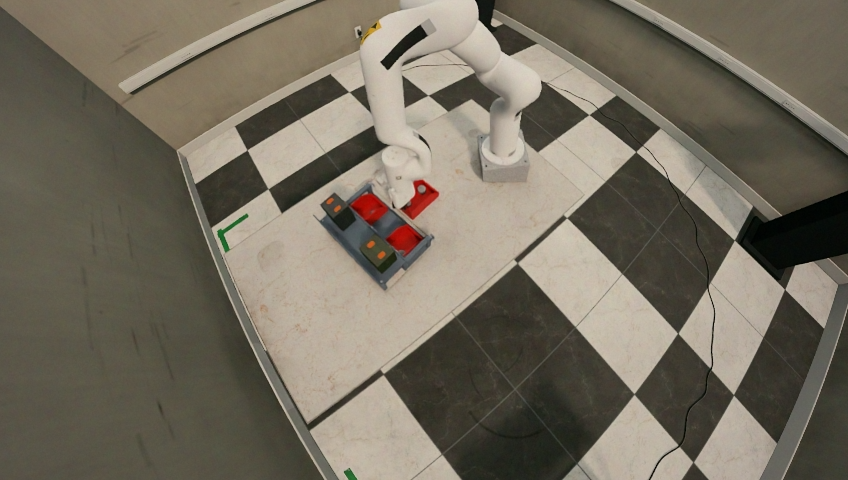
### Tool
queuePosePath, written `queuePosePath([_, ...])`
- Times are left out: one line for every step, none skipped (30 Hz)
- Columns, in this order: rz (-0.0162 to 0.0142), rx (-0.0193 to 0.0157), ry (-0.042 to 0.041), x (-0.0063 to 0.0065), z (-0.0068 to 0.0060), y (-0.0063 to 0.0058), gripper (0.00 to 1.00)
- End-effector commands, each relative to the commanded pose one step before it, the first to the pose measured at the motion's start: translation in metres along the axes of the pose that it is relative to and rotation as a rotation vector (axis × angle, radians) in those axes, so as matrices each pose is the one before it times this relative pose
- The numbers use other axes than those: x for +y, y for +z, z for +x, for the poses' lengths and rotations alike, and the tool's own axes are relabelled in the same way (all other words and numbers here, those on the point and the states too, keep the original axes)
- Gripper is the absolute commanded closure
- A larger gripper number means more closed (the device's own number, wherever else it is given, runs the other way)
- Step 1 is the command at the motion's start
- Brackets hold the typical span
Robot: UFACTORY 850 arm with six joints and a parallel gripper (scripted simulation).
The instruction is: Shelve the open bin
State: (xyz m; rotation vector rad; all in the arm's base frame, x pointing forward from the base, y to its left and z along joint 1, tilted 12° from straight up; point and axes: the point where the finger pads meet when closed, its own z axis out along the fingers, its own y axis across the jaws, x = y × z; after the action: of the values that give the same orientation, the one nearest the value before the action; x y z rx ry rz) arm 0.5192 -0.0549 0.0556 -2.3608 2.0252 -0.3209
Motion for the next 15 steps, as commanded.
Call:
queuePosePath([0.0019, 0.00056, 0.00037, -0.00092, 0.00022, -0.00506, 1.0])
queuePosePath([0.00009, 0.00006, 0.00001, 0.0, 0.0, -0.0016, 1.0])
queuePosePath([0.00009, 0.00006, 0.00001, 0.0, 0.0, -0.0016, 1.0])
queuePosePath([0.0, 0.0, 0.0, 0.0, 0.0, 0.0, 1.0])
queuePosePath([0.0, 0.0, 0.0, 0.0, 0.0, 0.0, 1.0])
queuePosePath([0.0, 0.0, 0.0, 0.0, 0.0, 0.0, 1.0])
queuePosePath([0.0, 0.0, 0.0, 0.0, 0.0, 0.0, 1.0])
queuePosePath([0.0, 0.0, 0.0, 0.0, 0.0, 0.0, 1.0])
queuePosePath([0.0, 0.0, 0.0, 0.0, 0.0, 0.0, 1.0])
queuePosePath([0.0, 0.0, 0.0, 0.0, 0.0, 0.0, 1.0])
queuePosePath([0.0, 0.0, 0.0, 0.0, 0.0, 0.0, 1.0])
queuePosePath([0.0, 0.0, 0.0, 0.0, 0.0, 0.0, 1.0])
queuePosePath([0.0, 0.0, 0.0, 0.0, 0.0, 0.0, 1.0])
queuePosePath([0.0, 0.0, 0.0, 0.0, 0.0, 0.0, 1.0])
queuePosePath([0.0, 0.0, 0.0, 0.0, 0.0, 0.0, 1.0])
